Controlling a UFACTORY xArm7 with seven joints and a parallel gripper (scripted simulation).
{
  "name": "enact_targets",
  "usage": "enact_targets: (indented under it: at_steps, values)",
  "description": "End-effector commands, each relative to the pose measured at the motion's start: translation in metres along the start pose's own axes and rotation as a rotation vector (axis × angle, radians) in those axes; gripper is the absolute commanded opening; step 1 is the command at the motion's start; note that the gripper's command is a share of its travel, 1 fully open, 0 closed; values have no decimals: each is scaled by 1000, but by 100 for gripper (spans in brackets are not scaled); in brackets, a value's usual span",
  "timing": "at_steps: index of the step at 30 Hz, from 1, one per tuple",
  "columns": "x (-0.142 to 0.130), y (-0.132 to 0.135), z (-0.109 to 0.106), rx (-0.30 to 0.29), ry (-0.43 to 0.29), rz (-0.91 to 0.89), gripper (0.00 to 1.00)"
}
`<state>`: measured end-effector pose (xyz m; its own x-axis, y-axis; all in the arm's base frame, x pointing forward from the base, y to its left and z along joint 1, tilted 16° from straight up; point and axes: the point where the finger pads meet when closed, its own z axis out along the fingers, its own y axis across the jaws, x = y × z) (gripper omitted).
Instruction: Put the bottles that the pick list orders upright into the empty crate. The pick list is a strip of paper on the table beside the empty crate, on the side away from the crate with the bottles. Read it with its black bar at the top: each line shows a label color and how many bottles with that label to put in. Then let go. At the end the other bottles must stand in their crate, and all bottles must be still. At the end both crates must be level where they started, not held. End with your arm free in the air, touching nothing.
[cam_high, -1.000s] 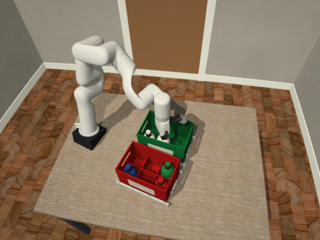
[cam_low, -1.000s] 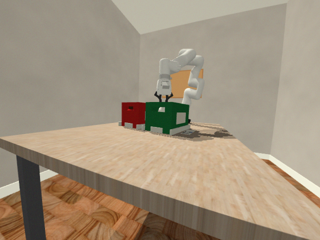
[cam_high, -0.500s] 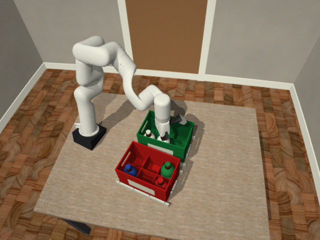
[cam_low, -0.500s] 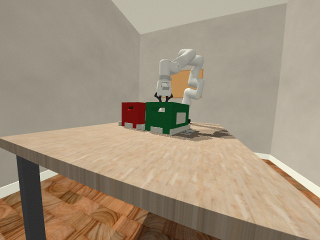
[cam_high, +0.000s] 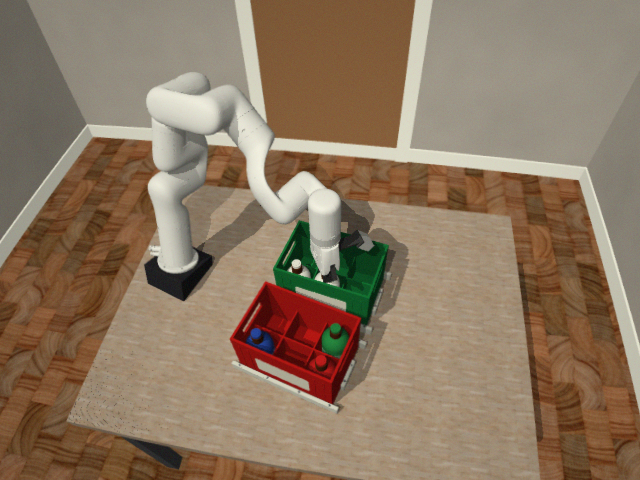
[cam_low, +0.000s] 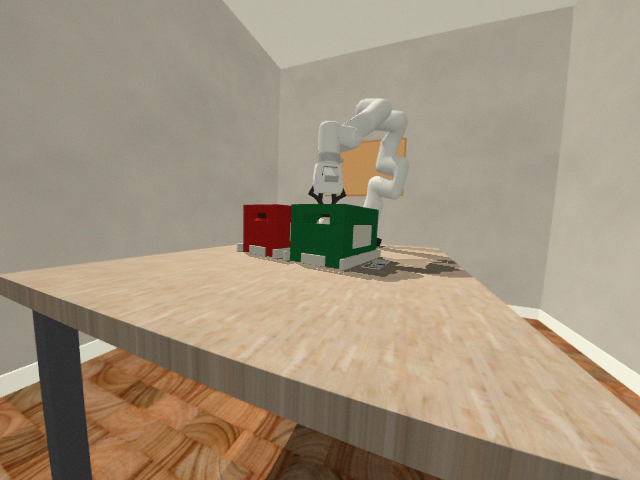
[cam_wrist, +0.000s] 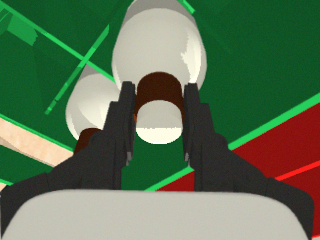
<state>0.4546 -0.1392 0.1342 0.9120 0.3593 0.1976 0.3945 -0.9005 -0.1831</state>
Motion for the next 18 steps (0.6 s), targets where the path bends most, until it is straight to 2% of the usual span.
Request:
enact_targets:
  at_steps: [1, 18]
  values:
    - [1, 1, 0, -4, 4, 0, 0]
    - [1, 1, 8, -4, 4, 0, 0]
